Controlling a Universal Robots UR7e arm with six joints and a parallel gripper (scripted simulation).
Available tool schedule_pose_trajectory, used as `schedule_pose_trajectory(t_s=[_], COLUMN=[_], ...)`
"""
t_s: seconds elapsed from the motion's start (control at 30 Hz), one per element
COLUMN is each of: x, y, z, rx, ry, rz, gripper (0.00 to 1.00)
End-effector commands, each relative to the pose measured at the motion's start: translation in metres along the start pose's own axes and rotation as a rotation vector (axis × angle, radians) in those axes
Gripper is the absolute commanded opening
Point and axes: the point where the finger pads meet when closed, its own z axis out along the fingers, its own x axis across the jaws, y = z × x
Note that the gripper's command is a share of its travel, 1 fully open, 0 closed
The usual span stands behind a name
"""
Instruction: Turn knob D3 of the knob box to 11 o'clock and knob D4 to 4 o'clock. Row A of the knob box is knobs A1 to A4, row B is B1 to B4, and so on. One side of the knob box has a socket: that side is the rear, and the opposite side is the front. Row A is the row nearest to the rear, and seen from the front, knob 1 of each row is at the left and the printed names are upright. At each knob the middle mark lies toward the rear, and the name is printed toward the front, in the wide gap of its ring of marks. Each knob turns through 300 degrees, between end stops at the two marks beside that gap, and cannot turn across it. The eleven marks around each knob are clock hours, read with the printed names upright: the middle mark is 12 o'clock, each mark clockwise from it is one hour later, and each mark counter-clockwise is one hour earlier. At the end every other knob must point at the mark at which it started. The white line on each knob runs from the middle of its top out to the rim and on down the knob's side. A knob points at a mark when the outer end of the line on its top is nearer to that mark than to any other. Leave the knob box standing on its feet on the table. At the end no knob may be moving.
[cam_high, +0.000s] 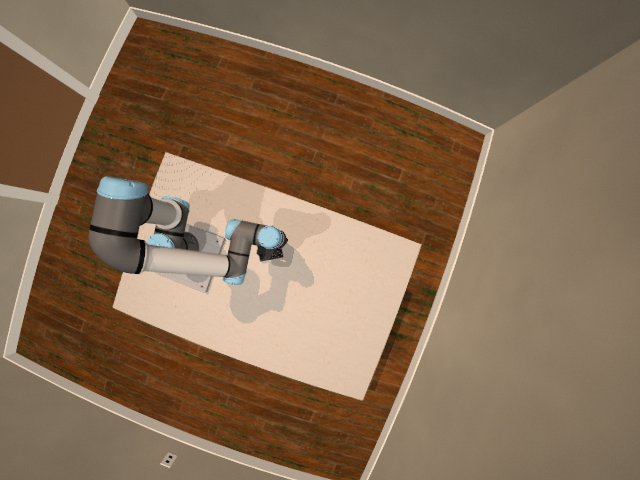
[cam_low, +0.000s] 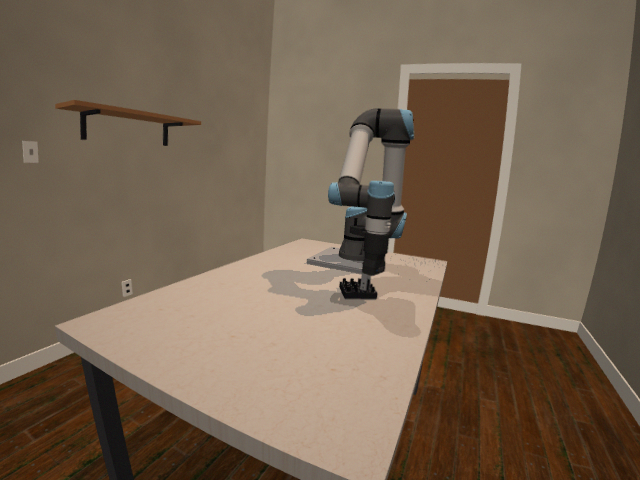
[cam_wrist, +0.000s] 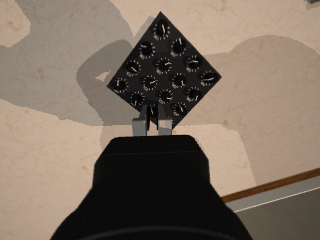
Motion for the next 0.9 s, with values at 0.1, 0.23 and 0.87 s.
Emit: schedule_pose_trajectory(t_s=[0.1,0.23,0.87], x=[-0.0013,-0.0015,-0.0008], y=[0.0002,-0.0001,0.0], z=[0.0001,0.0001,0.0005], rx=[0.004,0.004,0.004], ry=[-0.001,-0.001,-0.001], rz=[0.175,0.253,0.449], gripper=[0.3,0.3,0.3])
